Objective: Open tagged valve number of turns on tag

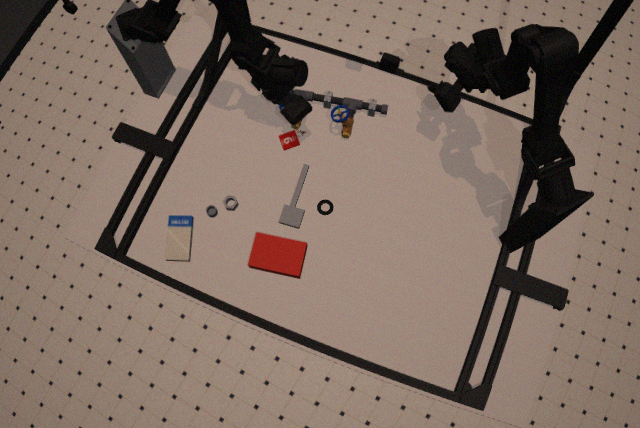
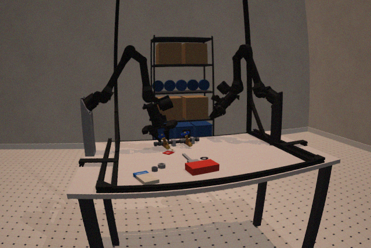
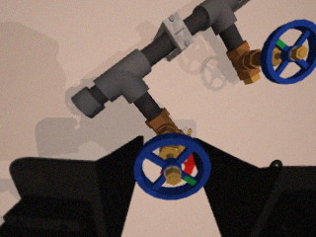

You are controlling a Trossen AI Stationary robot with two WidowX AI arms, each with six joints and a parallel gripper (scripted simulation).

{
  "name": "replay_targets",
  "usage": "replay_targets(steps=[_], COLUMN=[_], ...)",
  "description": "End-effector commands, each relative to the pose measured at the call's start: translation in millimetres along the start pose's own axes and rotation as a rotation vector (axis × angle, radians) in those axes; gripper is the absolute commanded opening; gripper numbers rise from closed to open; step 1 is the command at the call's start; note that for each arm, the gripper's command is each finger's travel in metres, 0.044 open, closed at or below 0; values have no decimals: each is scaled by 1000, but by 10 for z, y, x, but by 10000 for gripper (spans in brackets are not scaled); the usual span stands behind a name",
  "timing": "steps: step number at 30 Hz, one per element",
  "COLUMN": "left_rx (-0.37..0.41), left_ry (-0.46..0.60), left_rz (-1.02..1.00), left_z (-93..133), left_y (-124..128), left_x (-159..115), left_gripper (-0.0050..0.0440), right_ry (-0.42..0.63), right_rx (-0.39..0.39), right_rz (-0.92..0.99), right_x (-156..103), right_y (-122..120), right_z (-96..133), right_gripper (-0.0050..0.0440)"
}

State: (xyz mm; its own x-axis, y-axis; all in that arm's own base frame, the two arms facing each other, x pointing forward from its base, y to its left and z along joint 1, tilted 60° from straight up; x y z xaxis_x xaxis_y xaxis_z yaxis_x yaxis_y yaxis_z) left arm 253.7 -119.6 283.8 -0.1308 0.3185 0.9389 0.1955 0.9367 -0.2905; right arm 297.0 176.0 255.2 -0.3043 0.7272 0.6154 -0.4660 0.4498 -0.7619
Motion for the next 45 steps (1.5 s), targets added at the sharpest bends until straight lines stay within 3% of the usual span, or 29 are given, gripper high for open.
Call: replay_targets(steps=[1, 10, 31, 33, 45], left_rx=[0, 0, 0, 0, 0], left_ry=[0, 0, 0, 0, 0], left_rz=[0, 0, 0, 0, 0], left_z=[0, 0, 0, 0, 0], left_y=[0, 0, 0, 0, 0], left_x=[0, 0, 0, 0, 0], left_gripper=[400, 400, 400, 400, 400], right_ry=[0, 0, 1, 1, 1], right_rx=[0, 0, 0, 0, -1], right_rz=[-4, -4, -1013, -1013, -1639], right_x=[0, 0, 0, 0, 0], right_y=[0, 0, 0, 0, 0], right_z=[0, 0, 0, 0, 0], right_gripper=[192, 400, 400, 400, 400])
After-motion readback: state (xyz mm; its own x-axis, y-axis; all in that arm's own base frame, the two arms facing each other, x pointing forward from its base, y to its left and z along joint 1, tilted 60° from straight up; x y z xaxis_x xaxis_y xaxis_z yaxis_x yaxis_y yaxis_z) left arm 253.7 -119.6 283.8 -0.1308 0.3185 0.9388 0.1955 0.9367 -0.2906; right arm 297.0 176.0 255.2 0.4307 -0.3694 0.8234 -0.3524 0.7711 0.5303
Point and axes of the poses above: on each arm, the point midway between the two fingers, 35 mm back from their tips, its own z axis back along the fingers, its own y axis across the jaws, x = y × z, the point moved 1 cm from there along z, back along the fingers, and after that the axes turned 8 degrees about -z, right-handed, at the moved point
